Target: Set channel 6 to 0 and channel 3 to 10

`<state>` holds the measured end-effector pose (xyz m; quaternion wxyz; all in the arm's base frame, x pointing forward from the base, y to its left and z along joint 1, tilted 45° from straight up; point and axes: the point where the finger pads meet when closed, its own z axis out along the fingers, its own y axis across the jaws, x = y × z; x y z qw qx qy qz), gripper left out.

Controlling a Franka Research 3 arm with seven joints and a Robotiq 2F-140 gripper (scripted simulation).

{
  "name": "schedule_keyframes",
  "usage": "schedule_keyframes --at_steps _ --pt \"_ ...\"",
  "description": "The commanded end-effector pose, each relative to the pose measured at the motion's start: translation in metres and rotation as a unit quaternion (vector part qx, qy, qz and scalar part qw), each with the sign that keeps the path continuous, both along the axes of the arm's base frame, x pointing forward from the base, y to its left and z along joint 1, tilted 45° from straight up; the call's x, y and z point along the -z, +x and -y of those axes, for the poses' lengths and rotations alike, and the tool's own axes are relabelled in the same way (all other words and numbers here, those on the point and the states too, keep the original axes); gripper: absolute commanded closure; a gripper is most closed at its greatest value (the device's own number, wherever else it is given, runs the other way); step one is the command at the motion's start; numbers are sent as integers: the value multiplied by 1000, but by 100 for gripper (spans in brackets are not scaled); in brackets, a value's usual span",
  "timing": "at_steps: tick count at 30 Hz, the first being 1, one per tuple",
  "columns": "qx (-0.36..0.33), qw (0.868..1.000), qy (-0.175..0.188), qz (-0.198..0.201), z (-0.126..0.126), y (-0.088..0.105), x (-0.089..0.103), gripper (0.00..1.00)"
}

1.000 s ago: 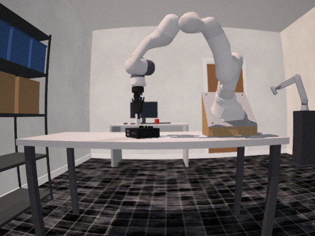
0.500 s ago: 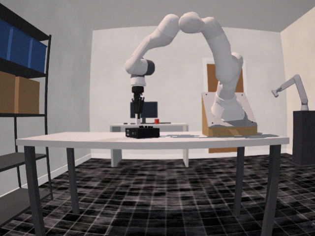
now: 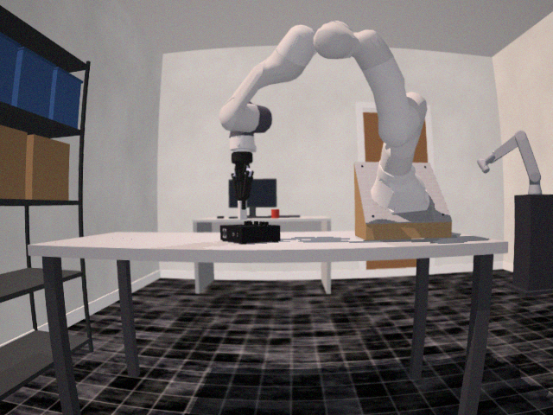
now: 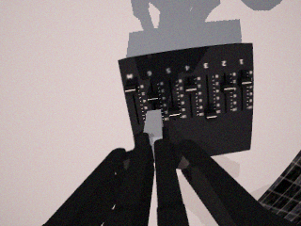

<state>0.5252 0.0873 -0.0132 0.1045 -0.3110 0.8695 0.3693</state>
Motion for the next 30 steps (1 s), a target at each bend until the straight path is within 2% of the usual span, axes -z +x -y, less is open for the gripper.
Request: schedule_keyframes --at_steps 1,30 --pt "-1 1000 0 1 -3 -1 3 100" --pt "-1 1000 0 1 -9 -1 9 100"
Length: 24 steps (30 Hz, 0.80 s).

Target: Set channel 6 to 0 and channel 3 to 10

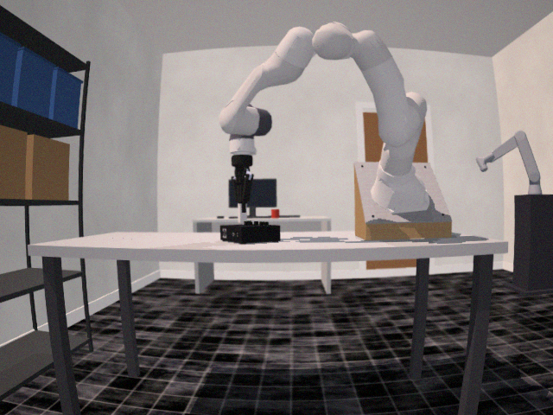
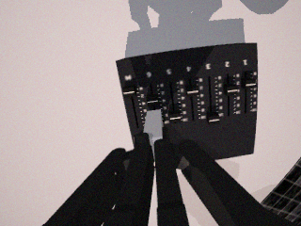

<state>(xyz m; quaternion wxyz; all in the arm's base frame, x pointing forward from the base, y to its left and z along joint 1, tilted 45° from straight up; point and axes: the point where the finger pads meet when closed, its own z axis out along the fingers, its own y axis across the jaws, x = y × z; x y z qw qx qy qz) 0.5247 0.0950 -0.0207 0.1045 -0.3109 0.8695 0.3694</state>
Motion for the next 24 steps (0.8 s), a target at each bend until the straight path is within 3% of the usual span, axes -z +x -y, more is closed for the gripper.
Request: schedule_keyframes --at_steps 1,24 --pt "-1 1000 0 1 -1 -1 1 100" --pt "-1 1000 0 1 1 -5 3 100"
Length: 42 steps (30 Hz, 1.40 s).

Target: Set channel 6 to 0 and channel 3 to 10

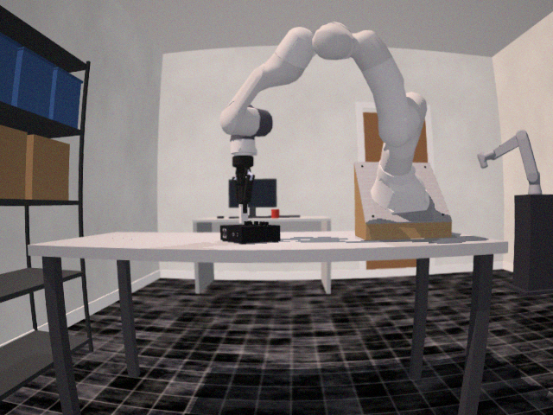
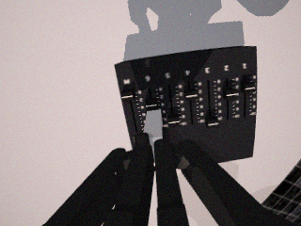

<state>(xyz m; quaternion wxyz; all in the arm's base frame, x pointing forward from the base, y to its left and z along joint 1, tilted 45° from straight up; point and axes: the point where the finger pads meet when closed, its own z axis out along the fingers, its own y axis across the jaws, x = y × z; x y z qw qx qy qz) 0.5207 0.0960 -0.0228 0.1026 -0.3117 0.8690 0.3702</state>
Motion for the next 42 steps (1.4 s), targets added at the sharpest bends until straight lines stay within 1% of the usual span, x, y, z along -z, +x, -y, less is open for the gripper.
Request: schedule_keyframes --at_steps 1,27,42 --pt "1 1000 0 2 2 -1 2 100" --pt "1 1000 0 2 8 -10 6 100" --pt "1 1000 0 2 9 -12 7 100"
